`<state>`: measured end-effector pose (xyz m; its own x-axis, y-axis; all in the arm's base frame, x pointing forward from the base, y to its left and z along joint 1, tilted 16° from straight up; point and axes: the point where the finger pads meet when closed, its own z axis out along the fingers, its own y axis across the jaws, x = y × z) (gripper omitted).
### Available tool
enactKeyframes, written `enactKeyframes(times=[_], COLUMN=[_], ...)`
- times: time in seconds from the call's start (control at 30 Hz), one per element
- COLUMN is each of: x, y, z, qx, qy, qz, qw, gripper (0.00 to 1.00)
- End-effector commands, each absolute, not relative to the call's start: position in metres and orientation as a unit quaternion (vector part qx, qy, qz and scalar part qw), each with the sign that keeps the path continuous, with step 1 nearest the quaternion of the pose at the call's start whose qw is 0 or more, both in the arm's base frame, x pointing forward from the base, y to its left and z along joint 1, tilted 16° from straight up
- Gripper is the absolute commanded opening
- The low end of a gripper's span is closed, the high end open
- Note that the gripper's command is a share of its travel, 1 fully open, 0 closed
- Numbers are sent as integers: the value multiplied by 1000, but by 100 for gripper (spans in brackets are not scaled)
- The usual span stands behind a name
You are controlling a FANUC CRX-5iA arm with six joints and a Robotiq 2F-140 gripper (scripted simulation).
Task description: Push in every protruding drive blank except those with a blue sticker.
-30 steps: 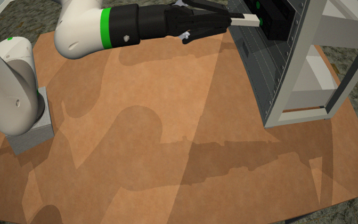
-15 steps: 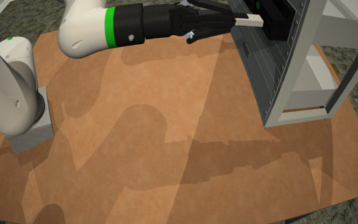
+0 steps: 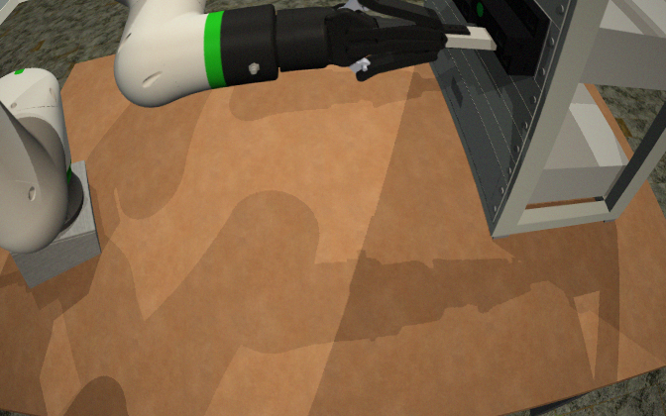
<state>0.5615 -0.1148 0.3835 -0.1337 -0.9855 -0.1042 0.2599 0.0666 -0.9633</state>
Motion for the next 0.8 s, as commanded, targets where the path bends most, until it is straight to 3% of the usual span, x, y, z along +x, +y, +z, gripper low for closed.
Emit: enactKeyframes(times=[0.0, 0.77], x=[562, 571], y=[-115, -116], z=[384, 386], qx=[-372, -372], qy=[488, 488], qz=[-573, -573], qw=[543, 543], gripper=[0, 0])
